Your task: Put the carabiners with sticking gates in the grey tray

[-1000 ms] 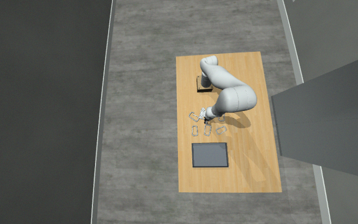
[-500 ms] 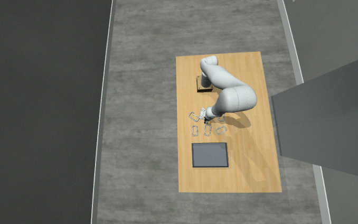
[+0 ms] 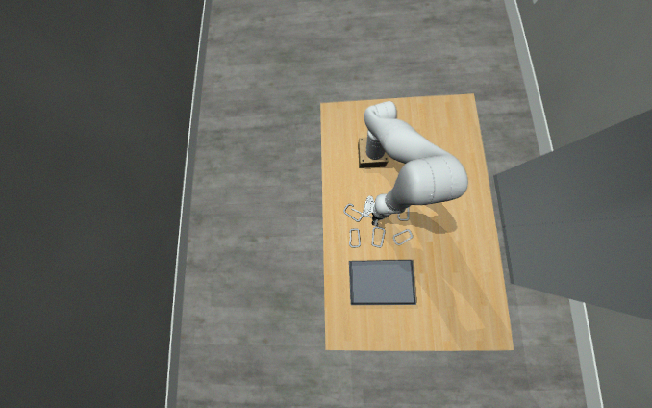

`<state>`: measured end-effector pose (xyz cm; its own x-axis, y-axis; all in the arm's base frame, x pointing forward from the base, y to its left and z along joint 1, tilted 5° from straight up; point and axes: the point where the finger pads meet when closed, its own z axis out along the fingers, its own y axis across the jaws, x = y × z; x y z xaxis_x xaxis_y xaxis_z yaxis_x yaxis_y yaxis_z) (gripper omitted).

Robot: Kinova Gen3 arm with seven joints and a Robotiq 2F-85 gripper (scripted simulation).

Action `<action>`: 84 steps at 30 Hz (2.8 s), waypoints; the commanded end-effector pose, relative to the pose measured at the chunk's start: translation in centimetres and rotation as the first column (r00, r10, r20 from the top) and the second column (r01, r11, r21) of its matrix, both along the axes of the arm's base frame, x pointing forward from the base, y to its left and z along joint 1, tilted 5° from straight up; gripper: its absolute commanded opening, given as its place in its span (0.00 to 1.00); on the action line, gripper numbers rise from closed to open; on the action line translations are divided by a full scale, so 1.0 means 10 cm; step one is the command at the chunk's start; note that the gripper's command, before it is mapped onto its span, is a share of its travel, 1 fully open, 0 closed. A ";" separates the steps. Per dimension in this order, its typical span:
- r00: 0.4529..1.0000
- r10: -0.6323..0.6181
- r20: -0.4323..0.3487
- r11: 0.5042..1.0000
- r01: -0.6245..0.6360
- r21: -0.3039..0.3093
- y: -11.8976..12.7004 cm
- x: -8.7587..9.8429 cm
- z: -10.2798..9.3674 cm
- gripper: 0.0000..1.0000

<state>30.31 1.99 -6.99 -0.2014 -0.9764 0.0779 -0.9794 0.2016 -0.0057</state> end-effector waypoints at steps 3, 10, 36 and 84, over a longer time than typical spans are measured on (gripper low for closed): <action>1.000 0.000 0.001 1.000 0.000 0.000 0.00 0.00 0.00 0.53; 1.000 0.000 0.001 1.000 0.000 0.000 0.00 0.00 0.00 0.53; 1.000 0.000 0.001 1.000 0.000 0.000 0.00 0.00 0.00 1.00; 1.000 -0.001 0.000 1.000 0.001 -0.001 0.05 0.02 0.70 1.00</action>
<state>30.28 1.99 -6.96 -0.2015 -0.9764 0.0783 -0.9794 0.2017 -0.0047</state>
